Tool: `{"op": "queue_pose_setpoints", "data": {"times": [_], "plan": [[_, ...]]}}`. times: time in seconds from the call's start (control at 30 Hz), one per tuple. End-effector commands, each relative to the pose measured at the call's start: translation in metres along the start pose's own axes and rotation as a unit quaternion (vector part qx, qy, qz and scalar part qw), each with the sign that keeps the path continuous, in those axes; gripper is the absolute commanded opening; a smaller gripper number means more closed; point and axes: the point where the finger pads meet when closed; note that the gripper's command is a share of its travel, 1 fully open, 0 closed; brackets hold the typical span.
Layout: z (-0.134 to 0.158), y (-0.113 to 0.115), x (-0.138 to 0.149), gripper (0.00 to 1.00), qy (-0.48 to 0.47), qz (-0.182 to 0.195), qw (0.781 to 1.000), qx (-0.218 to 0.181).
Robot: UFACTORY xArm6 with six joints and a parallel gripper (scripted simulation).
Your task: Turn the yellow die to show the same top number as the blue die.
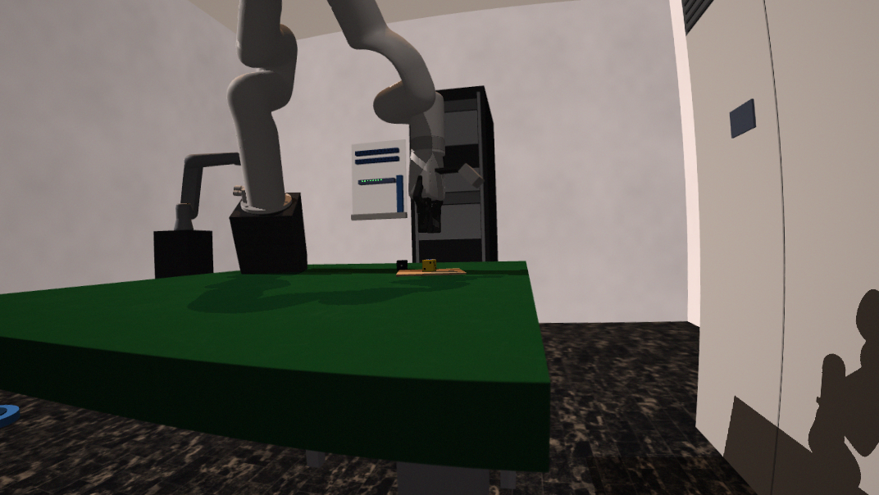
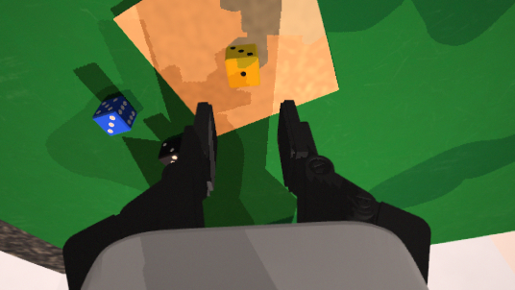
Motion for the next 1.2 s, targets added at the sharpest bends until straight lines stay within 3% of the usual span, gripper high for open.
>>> {"op": "queue_pose_setpoints", "data": {"times": [0.0,0.8,1.17], "plan": [[-0.001,0.001,-0.001,0.42,0.0,-0.001,1.0,0.001],[-0.001,-0.007,-0.001,0.42,0.0,-0.001,1.0,0.001],[-0.001,-0.022,-0.001,0.42,0.0,-0.001,1.0,0.001]]}}
Point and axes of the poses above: the point where the finger pads meet when closed, its own y axis back along the fingers, its own x axis across the jaws, z = x × y, and after that the axes turned 13 degrees about -y, right-handed
